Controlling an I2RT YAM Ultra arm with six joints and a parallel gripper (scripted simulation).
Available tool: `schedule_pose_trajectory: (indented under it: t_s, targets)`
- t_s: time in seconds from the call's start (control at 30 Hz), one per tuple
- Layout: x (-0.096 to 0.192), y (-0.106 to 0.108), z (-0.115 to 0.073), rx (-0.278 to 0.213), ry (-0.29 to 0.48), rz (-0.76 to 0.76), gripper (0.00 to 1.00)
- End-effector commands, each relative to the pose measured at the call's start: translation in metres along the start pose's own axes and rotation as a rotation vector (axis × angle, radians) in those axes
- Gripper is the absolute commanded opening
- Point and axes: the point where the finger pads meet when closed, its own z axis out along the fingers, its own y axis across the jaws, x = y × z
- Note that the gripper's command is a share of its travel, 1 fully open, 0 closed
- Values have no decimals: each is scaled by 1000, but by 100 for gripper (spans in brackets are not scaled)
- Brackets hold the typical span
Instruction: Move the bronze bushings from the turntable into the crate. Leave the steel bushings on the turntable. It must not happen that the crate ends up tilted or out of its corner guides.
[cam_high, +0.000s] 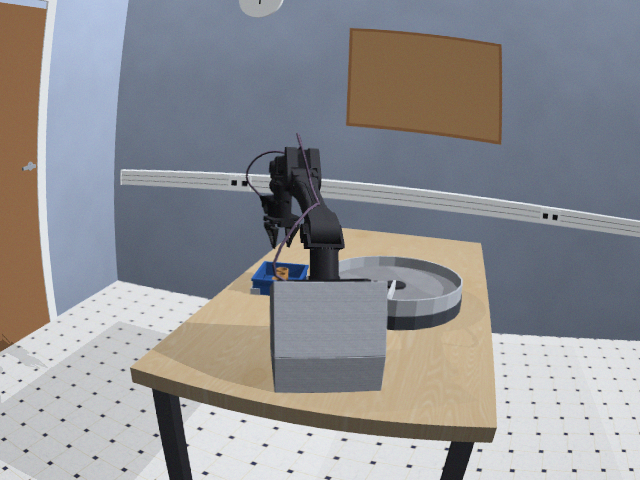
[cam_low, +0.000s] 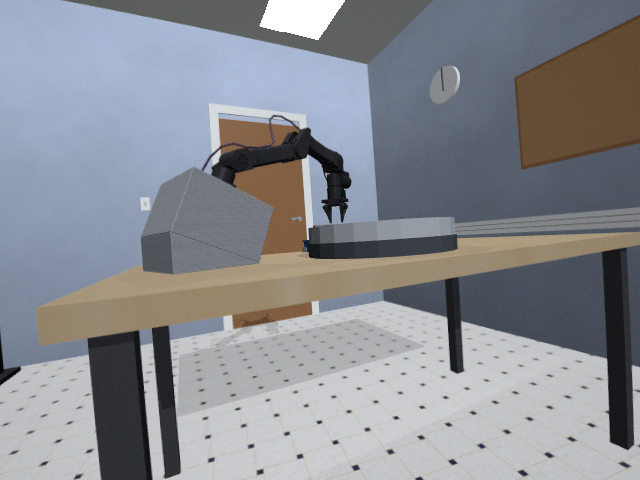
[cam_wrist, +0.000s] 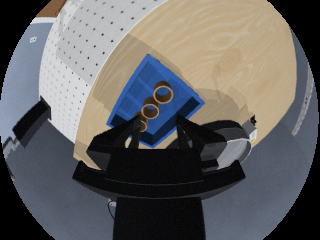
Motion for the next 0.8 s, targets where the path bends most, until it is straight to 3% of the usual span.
schedule_pose_trajectory:
  t_s: [0.0,0.13,0.17,0.77]
  targets:
    - [-8,5,-37,11,-47,-5,100]
    - [-6,5,-48,13,-47,-5,100]
    - [-2,7,-30,2,-12,-8,100]
    - [-2,7,-30,2,-12,-8,100]
